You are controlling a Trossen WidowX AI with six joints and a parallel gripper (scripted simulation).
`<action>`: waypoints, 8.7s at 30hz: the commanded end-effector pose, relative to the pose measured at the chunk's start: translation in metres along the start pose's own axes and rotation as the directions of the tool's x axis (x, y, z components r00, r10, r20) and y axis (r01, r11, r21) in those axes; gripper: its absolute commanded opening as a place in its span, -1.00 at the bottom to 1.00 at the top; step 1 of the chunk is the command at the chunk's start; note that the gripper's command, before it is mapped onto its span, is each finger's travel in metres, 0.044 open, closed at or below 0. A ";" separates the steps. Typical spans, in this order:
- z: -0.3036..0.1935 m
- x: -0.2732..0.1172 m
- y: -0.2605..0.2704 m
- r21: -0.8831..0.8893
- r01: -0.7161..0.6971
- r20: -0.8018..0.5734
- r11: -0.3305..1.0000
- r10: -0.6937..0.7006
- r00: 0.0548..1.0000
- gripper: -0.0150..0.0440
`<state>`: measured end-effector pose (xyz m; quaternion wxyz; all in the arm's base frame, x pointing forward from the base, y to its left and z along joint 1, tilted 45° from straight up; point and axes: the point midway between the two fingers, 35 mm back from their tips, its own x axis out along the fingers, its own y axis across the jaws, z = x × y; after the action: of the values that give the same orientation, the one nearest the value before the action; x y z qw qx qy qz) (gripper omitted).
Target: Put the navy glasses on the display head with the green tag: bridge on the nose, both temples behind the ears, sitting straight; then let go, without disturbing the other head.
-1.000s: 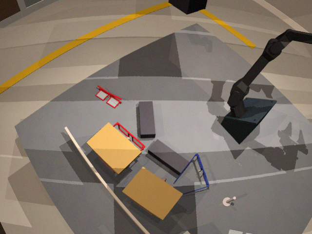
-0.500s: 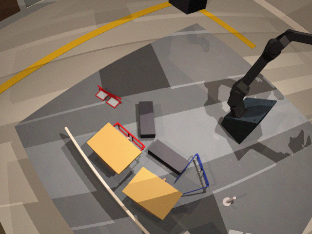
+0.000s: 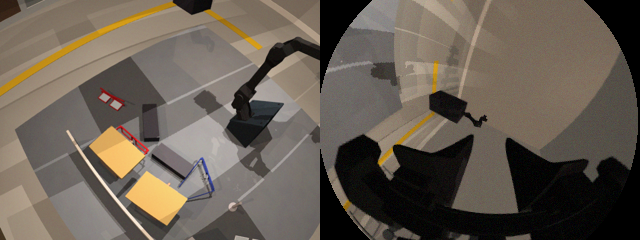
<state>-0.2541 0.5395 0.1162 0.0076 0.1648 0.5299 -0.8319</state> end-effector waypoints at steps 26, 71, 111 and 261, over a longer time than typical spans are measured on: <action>-0.094 -0.383 0.295 0.688 0.712 -0.537 0.140 0.758 0.371 0.19; 0.185 -0.548 0.461 -0.096 0.995 0.344 -0.032 0.937 0.063 -0.08; 0.207 -0.538 0.517 -0.096 0.995 0.346 -0.031 0.936 0.062 -0.08; 0.069 -0.384 0.507 0.764 0.564 0.333 -0.313 0.940 0.070 -0.49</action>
<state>0.1909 0.1923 -0.1927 -0.0527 0.7149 -0.5220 -0.4623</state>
